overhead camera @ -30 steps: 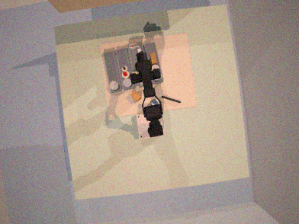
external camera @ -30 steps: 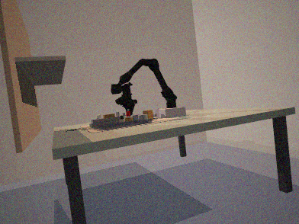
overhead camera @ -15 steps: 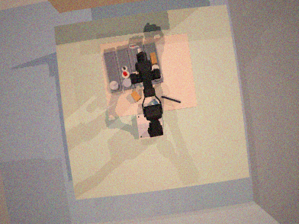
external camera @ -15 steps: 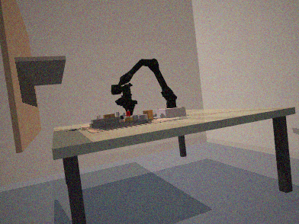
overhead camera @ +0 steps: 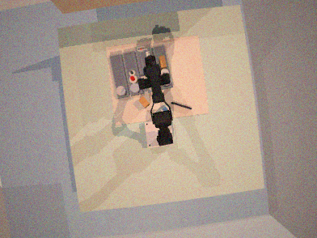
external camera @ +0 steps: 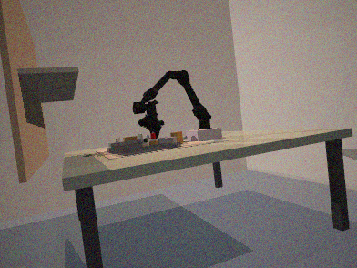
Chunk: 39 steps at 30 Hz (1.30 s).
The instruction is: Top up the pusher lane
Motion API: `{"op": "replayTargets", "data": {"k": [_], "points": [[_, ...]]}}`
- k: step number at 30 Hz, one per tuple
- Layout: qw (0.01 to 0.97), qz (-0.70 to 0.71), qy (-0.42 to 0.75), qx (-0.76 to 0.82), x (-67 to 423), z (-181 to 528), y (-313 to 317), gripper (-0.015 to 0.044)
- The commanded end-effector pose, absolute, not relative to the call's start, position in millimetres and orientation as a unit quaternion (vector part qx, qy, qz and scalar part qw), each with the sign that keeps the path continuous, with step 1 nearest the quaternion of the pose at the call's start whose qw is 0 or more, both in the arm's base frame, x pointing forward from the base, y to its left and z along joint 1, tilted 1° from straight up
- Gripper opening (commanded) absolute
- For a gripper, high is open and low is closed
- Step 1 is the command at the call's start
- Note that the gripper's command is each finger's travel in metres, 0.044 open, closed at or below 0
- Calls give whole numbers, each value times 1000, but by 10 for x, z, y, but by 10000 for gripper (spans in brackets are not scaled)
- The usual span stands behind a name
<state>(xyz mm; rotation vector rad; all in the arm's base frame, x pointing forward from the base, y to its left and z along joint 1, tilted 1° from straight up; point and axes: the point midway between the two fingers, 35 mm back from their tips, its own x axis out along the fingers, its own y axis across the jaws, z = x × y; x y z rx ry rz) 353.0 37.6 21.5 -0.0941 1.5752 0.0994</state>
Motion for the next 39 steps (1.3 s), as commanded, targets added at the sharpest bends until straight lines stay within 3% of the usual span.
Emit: {"op": "replayTargets", "data": {"k": [1, 39], "points": [[711, 46, 701, -41, 3580, 213, 387, 0], [711, 46, 701, -41, 3564, 108, 386, 0]]}}
